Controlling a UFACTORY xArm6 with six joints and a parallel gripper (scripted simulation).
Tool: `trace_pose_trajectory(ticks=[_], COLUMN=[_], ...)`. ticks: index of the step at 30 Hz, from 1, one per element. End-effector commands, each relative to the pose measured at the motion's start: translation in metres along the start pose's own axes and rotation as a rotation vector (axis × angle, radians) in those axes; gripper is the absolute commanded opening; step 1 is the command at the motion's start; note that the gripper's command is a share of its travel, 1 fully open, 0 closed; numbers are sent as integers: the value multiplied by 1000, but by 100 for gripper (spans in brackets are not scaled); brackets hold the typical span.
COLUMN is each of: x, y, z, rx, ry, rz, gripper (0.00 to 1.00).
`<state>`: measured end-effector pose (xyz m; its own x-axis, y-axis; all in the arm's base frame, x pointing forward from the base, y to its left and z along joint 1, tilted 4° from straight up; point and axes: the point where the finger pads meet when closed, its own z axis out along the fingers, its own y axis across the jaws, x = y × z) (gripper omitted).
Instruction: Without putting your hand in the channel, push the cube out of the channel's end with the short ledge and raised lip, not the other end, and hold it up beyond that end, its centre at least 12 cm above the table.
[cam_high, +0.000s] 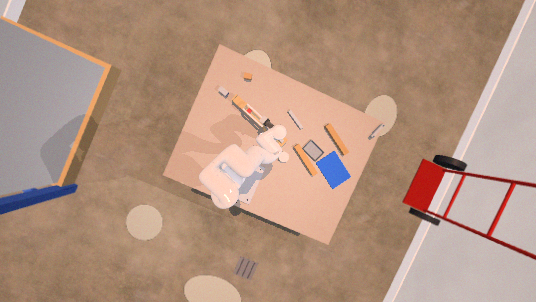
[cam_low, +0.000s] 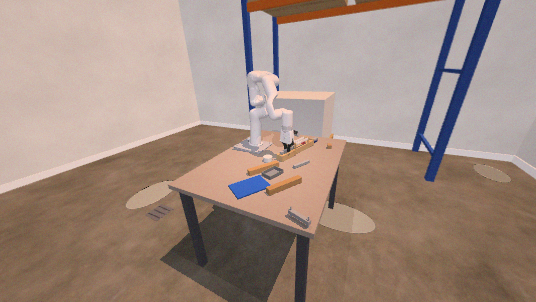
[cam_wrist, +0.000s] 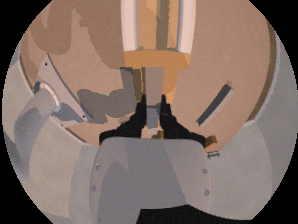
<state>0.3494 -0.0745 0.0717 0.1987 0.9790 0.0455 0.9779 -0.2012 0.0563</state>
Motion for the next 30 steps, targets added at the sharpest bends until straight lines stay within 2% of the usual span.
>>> trace_pose_trajectory(ticks=[1, 16, 30], x=[10, 43, 48], y=[2, 3, 3], z=[-1, -1, -1], rx=[-4, -4, -4], ry=[-1, -1, -1], rz=[0, 0, 0], gripper=[0, 0, 0])
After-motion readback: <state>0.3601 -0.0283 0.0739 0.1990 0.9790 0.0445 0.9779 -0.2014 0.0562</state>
